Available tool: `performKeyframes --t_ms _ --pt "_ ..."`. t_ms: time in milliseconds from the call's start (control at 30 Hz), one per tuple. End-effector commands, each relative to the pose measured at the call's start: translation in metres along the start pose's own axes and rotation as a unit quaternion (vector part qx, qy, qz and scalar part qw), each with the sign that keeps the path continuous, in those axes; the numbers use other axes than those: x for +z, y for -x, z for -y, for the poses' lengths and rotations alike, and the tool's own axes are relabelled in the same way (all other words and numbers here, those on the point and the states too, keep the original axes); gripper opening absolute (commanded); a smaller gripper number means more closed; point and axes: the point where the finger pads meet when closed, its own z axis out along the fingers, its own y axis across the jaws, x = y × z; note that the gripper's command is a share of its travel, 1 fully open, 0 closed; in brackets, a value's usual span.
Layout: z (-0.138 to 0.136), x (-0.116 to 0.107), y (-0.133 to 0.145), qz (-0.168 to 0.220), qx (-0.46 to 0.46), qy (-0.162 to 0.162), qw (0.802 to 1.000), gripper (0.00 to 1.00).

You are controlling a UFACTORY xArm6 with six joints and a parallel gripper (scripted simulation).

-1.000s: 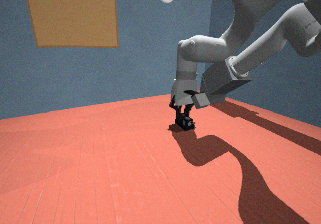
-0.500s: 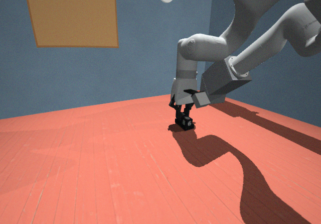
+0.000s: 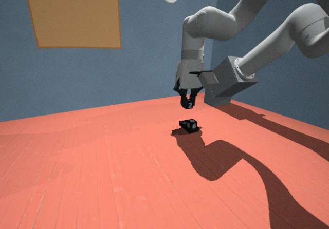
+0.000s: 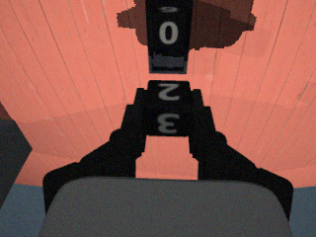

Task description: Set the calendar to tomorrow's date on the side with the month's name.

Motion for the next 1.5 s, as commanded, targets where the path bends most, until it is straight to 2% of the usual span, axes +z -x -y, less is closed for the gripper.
performKeyframes --t_ms 0,467,700,767,1000,1200,1300,1367,1467 --pt "0.0 -0.026 -0.002 -0.002 0.0 -0.001 1.0 0.29" --pt "-0.001 -0.027 -0.002 -0.001 0.003 -0.001 1.0 0.29" --pt "-0.007 -0.027 -0.002 -0.001 0.046 -0.001 0.999 0.29" --pt "-0.012 -0.027 -0.003 -0.001 0.083 -0.001 0.997 0.29" --pt "-0.026 -0.026 -0.004 -0.001 0.186 -0.002 0.982 0.29" --pt "-0.04 -0.024 -0.006 -0.001 0.281 -0.002 0.96 0.29" --pt "-0.04 -0.024 -0.006 -0.001 0.283 -0.002 0.959 0.29" --pt "-0.049 -0.024 -0.007 -0.001 0.342 -0.002 0.94 0.29" --pt "-0.054 -0.023 -0.008 -0.001 0.376 -0.002 0.927 0.29"
